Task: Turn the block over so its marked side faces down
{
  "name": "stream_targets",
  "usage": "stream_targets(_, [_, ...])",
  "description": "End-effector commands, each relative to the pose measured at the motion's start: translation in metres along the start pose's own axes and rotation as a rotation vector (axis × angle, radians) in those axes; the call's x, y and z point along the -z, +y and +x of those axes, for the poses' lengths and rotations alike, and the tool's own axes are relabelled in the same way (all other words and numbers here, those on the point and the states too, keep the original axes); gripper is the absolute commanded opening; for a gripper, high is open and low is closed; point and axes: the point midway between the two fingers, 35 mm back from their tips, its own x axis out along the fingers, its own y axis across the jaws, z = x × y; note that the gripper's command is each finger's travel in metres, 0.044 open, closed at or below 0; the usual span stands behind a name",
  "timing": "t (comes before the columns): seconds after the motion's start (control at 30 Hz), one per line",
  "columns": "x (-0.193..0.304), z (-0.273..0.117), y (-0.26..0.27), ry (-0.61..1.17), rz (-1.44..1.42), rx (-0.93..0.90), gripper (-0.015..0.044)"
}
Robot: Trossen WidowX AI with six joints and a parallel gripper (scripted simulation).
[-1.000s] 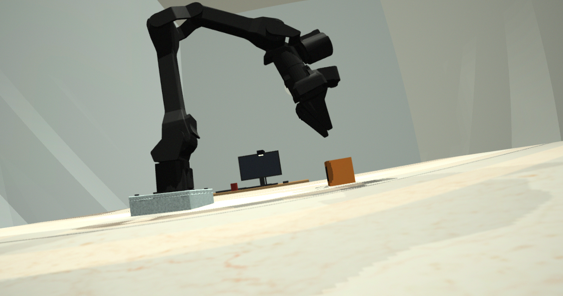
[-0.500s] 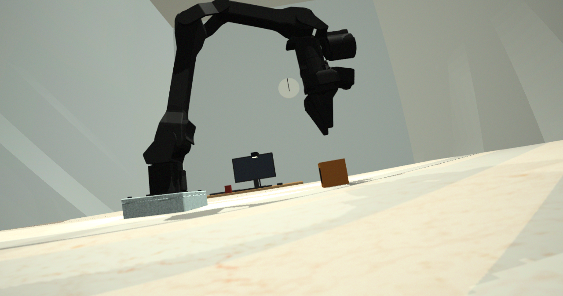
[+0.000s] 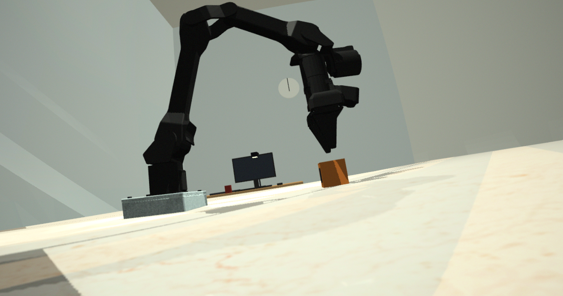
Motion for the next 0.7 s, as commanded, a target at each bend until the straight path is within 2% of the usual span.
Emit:
stream_targets(0.0, [0.003,0.007,0.001,0.018,-0.003,-0.003,0.044])
stream_targets(0.67, [0.004,0.039,0.001,0.018,-0.003,-0.003,0.044])
